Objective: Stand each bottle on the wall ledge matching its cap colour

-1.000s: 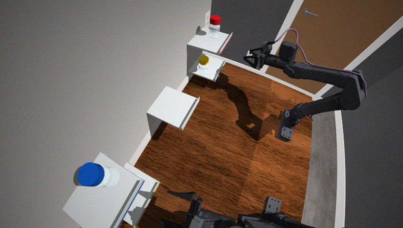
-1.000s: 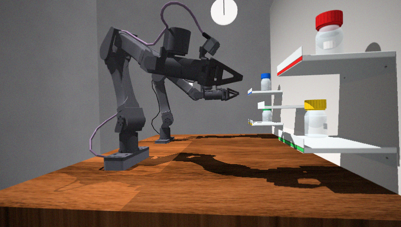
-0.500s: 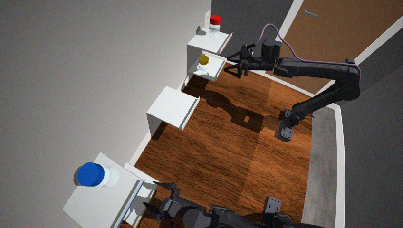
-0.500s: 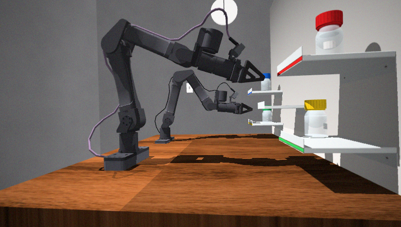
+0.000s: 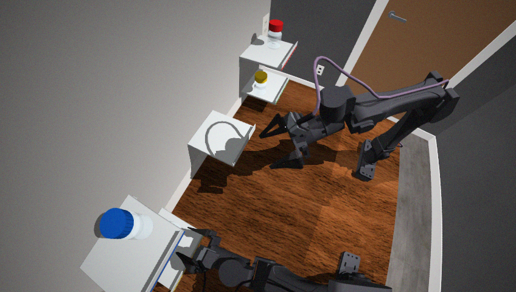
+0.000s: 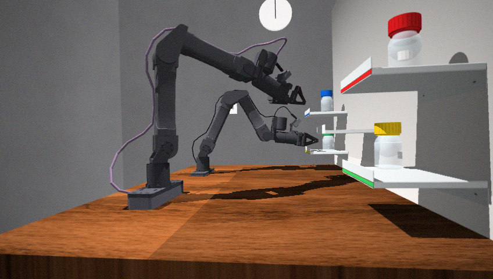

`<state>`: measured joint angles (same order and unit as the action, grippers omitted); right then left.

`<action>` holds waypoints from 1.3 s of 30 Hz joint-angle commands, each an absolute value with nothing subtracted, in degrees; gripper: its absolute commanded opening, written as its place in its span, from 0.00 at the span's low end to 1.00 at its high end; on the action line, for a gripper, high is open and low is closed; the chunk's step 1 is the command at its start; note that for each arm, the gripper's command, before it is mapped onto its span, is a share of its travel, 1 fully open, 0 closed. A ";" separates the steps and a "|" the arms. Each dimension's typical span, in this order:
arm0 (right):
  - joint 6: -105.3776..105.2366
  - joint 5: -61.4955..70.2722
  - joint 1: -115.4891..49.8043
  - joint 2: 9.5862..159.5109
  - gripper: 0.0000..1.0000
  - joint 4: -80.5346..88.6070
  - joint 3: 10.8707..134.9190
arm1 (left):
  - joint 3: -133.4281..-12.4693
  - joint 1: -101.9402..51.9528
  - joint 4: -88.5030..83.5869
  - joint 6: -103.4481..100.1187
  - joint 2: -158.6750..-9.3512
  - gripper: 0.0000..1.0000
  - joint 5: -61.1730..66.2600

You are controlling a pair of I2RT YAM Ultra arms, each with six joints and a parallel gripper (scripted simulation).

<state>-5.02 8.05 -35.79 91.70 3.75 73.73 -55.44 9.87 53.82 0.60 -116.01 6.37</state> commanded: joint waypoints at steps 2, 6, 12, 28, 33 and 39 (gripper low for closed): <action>-6.03 4.10 -42.87 94.64 1.00 8.73 80.23 | -57.30 9.13 54.17 0.88 -116.46 0.81 6.87; -6.30 3.04 -47.94 96.81 1.00 10.44 83.81 | -57.34 9.13 54.16 0.88 -116.50 0.81 6.87; -6.29 3.28 -49.69 98.10 1.00 10.56 85.97 | -57.34 9.13 54.16 0.88 -116.51 0.81 6.87; -6.02 3.26 -49.70 97.63 1.00 10.69 85.47 | -61.72 8.30 51.80 0.59 -119.21 0.81 5.19; -6.02 3.26 -49.70 97.63 1.00 10.69 85.47 | -63.01 8.24 51.34 0.57 -120.04 0.81 5.21; -6.02 3.26 -49.70 97.63 1.00 10.69 85.47 | -65.40 8.11 50.51 0.52 -121.57 0.81 5.07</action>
<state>-5.93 3.92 -50.04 97.91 9.87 83.94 -63.20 8.93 51.96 0.60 -120.66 5.63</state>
